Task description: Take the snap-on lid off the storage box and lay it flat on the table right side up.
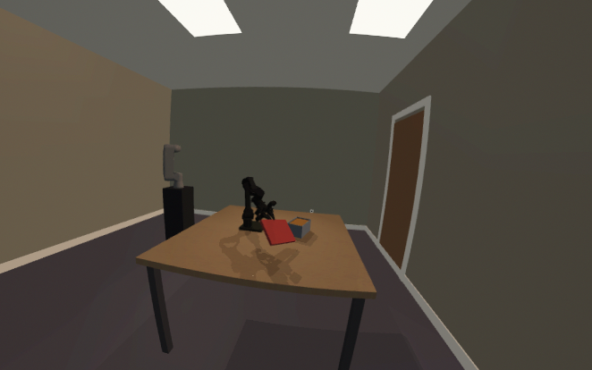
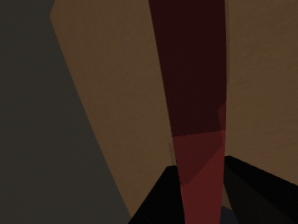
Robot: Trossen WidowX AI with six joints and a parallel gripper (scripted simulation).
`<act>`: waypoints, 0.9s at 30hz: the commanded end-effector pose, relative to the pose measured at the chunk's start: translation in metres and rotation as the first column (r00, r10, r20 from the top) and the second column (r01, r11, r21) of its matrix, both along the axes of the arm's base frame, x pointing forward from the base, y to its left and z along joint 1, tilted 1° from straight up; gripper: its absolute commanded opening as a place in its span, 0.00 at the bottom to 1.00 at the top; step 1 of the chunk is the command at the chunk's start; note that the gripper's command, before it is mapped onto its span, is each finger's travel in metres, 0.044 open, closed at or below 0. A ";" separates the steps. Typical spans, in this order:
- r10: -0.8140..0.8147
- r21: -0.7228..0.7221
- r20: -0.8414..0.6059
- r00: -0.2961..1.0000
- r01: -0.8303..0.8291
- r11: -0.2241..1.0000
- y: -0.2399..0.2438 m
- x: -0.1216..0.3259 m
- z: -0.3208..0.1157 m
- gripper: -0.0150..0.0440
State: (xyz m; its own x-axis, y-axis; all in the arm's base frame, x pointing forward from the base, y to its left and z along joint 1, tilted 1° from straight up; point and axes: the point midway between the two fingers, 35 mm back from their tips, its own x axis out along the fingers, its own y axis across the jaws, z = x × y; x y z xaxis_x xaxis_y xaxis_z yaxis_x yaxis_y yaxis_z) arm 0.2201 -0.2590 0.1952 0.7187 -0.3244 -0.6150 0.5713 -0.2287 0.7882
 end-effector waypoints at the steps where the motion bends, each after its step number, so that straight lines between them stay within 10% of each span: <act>1: -0.002 -0.001 0.004 1.000 0.002 1.000 -0.001 0.000 -0.003 0.25; 27: -0.002 -0.001 0.004 1.000 0.002 1.000 -0.001 0.001 -0.023 0.25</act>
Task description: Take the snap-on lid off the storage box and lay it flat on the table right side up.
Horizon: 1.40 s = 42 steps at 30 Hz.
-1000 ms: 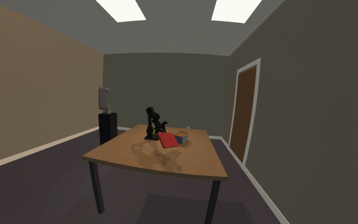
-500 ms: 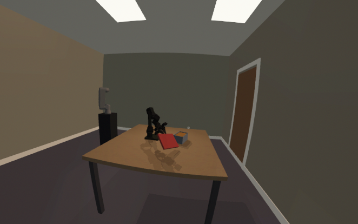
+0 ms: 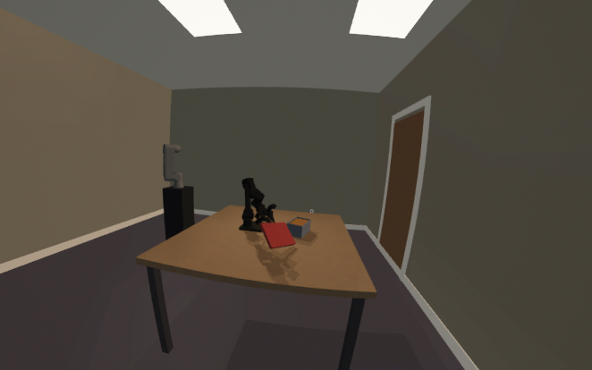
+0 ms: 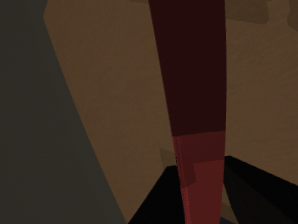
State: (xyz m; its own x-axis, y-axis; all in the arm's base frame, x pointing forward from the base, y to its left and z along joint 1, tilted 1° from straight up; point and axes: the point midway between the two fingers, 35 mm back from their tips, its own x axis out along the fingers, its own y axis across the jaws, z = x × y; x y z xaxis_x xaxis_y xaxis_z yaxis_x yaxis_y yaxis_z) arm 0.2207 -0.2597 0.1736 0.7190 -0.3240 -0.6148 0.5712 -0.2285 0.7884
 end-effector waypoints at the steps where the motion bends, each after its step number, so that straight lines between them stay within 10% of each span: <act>1: -0.003 -0.001 0.003 1.000 0.003 1.000 -0.001 0.000 -0.003 0.25; 42: -0.003 -0.001 0.003 1.000 0.003 1.000 -0.002 0.001 -0.036 0.25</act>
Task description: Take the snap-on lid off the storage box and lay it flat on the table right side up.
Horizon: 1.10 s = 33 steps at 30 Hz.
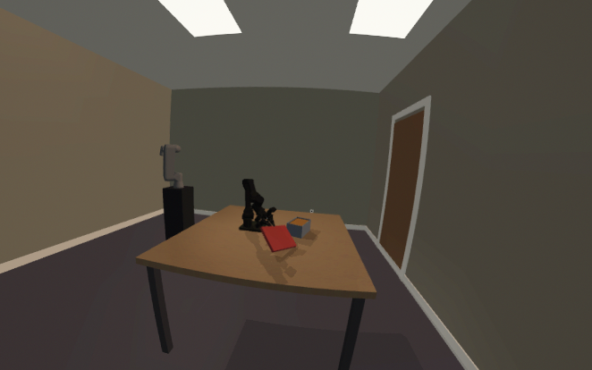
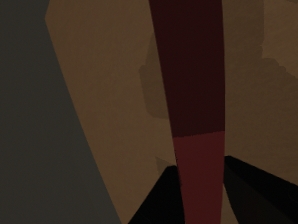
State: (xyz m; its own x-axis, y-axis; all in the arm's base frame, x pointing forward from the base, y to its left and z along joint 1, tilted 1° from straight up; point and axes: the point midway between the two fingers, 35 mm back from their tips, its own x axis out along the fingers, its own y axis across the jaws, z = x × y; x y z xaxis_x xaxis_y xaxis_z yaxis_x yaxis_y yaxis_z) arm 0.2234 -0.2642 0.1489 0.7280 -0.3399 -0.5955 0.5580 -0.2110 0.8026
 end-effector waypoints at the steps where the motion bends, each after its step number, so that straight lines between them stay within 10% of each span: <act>1: 0.000 0.022 -0.013 1.000 0.000 1.000 0.003 -0.001 -0.012 0.25; 33: 0.000 0.022 -0.013 1.000 0.000 1.000 0.002 -0.001 -0.037 0.25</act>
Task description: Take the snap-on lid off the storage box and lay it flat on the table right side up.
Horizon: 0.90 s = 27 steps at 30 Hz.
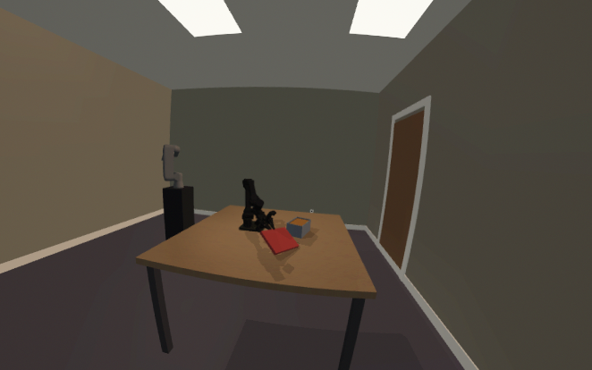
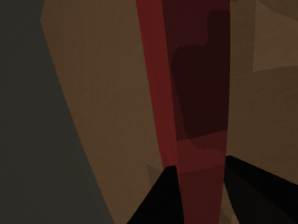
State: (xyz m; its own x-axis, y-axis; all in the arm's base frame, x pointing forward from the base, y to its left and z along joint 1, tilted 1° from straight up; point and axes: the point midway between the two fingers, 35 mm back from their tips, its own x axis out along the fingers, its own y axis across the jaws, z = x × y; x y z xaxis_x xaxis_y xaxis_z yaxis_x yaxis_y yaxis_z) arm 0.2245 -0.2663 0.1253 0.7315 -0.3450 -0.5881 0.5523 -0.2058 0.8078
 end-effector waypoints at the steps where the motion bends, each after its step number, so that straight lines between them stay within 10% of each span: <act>1: 0.001 0.030 -0.019 1.000 -0.001 1.000 0.004 -0.002 -0.015 0.25; 27: 0.001 0.030 -0.019 1.000 -0.001 1.000 0.003 -0.001 -0.036 0.25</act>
State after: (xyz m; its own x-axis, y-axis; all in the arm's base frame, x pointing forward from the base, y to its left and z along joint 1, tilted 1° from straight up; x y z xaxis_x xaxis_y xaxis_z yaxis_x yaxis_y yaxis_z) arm 0.2247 -0.2664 0.1006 0.7291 -0.3399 -0.5940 0.5559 -0.2123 0.8037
